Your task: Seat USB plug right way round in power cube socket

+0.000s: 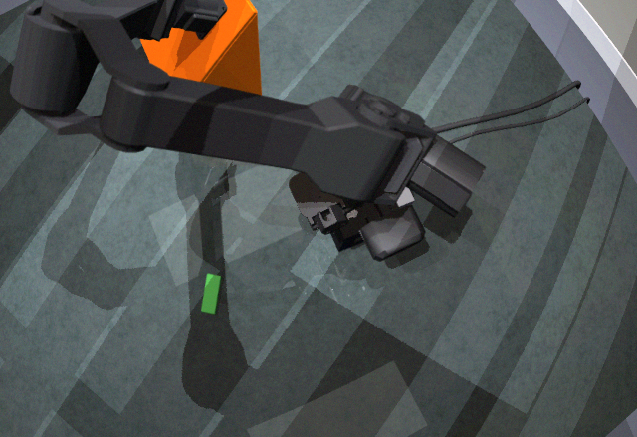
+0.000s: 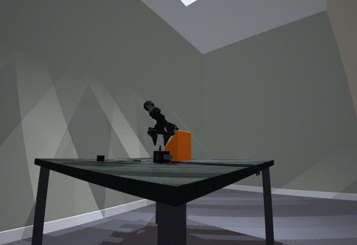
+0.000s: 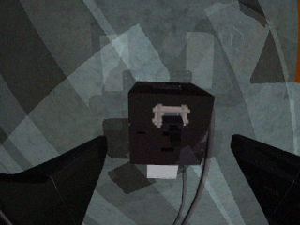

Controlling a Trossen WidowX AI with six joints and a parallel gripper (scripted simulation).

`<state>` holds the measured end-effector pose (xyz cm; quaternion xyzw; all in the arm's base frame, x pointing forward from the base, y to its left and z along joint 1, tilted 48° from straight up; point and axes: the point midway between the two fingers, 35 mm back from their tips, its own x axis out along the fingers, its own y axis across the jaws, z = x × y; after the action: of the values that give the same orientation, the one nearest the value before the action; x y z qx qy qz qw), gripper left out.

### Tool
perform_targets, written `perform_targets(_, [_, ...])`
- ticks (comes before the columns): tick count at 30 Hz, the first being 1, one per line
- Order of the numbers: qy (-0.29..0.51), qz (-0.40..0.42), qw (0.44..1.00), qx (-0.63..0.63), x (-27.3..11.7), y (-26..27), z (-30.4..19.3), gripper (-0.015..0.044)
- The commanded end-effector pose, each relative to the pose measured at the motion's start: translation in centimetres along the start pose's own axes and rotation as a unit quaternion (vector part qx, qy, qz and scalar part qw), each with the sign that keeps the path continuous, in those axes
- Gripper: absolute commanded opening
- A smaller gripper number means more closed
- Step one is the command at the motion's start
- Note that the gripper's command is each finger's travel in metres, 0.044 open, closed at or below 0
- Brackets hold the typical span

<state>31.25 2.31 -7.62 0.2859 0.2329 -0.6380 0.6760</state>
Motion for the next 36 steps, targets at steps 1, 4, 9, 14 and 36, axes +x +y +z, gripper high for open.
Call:
perform_targets(1, [-0.004,-0.002,1.0,-0.007,0.45,-0.28,-0.01,0.044])
perform_targets(4, [-0.004,-0.002,1.0,-0.007,0.45,-0.28,-0.01,0.044])
perform_targets(9, [-0.001,-0.002,1.0,-0.002,0.26,-0.14,0.0,0.0335])
perform_targets(14, [-0.001,-0.002,1.0,-0.002,0.26,-0.14,0.0,0.0204])
perform_targets(36, [-0.001,-0.002,1.0,-0.002,0.26,-0.14,0.0,0.0])
